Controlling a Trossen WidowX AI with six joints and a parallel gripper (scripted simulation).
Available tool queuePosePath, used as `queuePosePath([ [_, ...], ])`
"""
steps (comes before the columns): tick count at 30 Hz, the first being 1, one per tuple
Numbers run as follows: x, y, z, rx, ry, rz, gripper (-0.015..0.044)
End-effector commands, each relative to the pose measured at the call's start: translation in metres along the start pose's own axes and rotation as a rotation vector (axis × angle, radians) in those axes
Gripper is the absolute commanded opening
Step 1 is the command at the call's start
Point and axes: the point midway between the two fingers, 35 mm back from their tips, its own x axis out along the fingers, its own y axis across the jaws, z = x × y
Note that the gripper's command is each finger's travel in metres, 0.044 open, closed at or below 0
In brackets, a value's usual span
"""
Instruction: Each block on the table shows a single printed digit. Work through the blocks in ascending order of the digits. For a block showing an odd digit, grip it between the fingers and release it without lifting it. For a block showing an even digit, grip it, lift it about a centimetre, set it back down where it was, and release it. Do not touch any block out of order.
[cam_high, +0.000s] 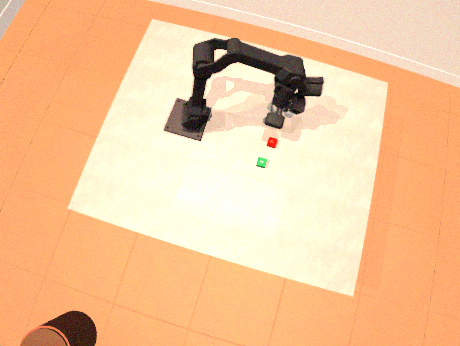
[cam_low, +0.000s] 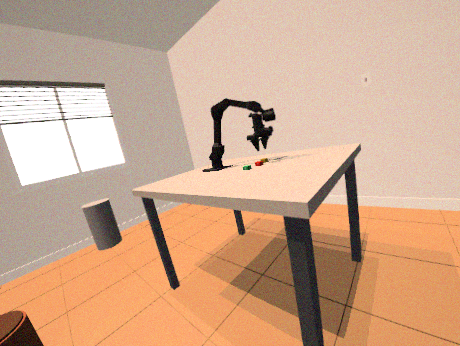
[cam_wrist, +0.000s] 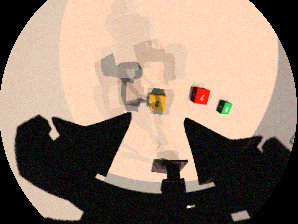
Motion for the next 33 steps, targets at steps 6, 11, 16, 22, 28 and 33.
queuePosePath([
  [6, -0.052, -0.001, -0.001, -0.006, -0.025, 0.004, 0.0120],
  [11, -0.052, -0.001, -0.001, -0.006, -0.025, 0.004, 0.0120],
  [16, -0.051, -0.036, 0.007, -0.006, -0.025, -0.002, 0.0120],
  [22, -0.052, -0.123, 0.009, -0.006, -0.024, -0.010, 0.0120],
  [28, -0.052, -0.172, -0.001, -0.006, -0.024, -0.012, 0.0120],
  [33, -0.004, -0.174, 0.003, -0.006, -0.024, -0.012, 0.0251],
])
